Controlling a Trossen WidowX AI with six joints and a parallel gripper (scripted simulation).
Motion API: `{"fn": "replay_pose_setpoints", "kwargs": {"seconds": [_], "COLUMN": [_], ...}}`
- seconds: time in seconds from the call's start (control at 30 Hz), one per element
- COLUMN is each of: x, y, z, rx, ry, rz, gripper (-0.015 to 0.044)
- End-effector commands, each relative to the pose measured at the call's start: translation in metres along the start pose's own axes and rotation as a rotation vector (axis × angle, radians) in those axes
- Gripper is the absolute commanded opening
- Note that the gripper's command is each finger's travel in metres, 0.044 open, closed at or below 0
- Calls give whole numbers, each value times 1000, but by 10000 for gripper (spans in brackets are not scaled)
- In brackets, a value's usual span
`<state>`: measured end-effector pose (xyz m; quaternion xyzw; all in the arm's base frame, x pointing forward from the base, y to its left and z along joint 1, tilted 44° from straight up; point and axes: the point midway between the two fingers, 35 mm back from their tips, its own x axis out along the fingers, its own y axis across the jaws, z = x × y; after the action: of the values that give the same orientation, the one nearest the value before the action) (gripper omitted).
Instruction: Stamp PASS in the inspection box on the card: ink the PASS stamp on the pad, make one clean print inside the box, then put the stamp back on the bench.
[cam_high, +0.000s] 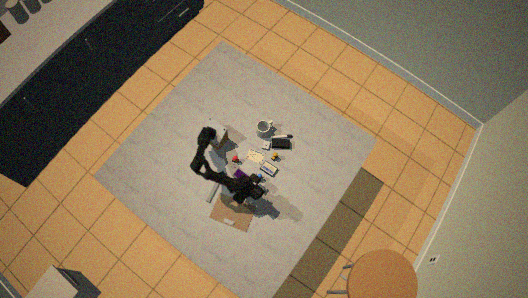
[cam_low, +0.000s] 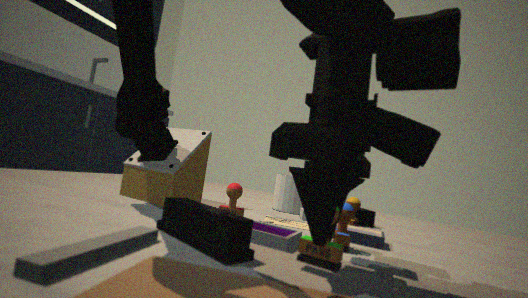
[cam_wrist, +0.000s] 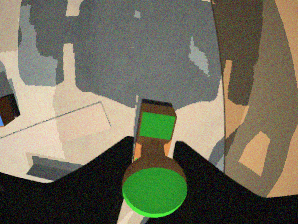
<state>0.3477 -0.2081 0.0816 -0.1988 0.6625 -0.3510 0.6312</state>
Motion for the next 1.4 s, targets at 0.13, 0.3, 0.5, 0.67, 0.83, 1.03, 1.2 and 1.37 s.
{"fn": "replay_pose_setpoints", "kwargs": {"seconds": [0.13,0.3,0.5,0.67,0.83,1.03,1.2,1.37], "x": [3,3,-8,-88,-113,-113,-113,-113], "y": [0,0,0,0,-1,-1,-1,-1], "z": [-1,-1,2,4,1,1,1,1], "rx": [0,0,-1,-7,-9,-9,-9,-9], "ry": [1,1,1,3,4,4,4,4], "rz": [0,0,2,7,4,4,4,4], "gripper": [79,210,251,251,251,251,251,251]}}
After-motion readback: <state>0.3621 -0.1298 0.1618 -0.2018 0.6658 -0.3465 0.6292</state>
